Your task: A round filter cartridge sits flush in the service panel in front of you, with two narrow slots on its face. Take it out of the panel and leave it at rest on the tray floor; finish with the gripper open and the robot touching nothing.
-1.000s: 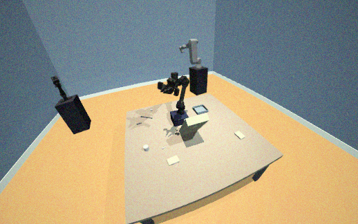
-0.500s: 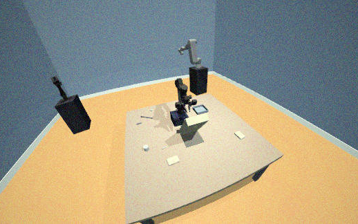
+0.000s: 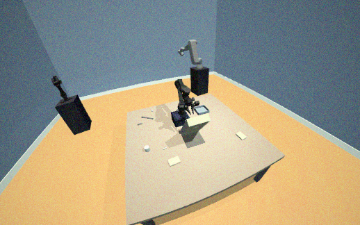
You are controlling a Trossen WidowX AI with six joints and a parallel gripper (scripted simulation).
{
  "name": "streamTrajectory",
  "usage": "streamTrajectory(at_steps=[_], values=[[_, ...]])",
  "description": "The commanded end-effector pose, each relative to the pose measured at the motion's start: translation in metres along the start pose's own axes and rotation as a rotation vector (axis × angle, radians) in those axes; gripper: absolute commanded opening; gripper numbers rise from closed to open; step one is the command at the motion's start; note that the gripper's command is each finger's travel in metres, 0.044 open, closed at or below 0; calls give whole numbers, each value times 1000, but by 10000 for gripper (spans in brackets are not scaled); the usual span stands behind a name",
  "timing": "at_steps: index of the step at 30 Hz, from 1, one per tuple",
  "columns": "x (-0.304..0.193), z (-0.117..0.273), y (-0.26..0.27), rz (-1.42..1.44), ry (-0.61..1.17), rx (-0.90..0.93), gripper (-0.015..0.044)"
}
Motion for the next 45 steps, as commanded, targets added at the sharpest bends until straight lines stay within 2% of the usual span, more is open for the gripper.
streamTrajectory(at_steps=[1, 28, 45], values=[[0, -6, 0, -3, 3, 1, 101], [-1, -49, 0, -3, 0, 2, 101], [0, -50, 0, -3, 0, 2, 101]])
Point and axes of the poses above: the point midway between the two fingers, 35 mm back from their tips, its own z axis back along the fingers, its own y axis across the jaws, x = y × z, the point moved 3 cm from there along z, back along the fingers, and after that the axes turned 13 degrees about -z, right-handed, at the moved point
